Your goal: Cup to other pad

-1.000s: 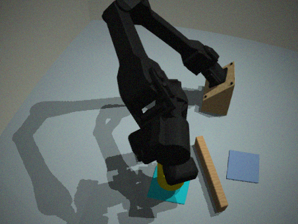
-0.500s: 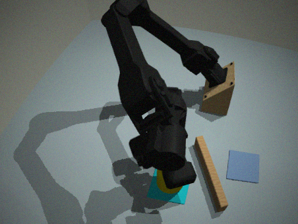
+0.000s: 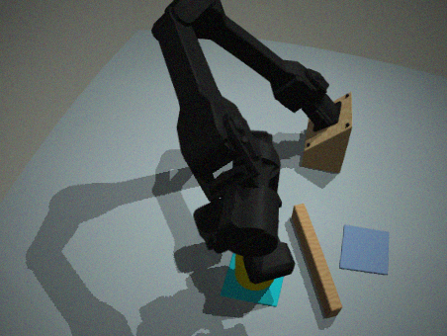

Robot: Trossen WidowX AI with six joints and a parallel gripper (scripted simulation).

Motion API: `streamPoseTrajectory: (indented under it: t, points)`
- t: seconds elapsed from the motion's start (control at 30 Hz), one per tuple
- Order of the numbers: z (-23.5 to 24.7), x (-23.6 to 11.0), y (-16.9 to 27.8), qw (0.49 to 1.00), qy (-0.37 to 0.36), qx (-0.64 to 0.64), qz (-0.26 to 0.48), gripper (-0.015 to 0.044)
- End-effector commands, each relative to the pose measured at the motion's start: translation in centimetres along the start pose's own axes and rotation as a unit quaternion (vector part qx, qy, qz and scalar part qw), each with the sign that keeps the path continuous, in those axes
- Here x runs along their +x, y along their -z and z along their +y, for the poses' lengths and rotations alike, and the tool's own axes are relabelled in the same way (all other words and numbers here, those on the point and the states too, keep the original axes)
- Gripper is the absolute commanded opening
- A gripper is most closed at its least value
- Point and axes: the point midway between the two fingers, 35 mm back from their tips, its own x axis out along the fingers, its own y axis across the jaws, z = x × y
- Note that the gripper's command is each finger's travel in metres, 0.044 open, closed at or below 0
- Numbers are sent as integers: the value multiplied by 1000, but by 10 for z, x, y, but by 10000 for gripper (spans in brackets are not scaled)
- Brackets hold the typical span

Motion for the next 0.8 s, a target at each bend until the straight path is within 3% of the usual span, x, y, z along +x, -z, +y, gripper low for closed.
streamPoseTrajectory:
  t: [0.0, 0.07, 0.77]
  points:
    - [0, 0, 0, 1000, 0, 0, 0, 105]
    - [0, 0, 0, 1000, 0, 0, 0, 146]
    - [1, -17, 0, 1000, 1, -1, 1, 146]
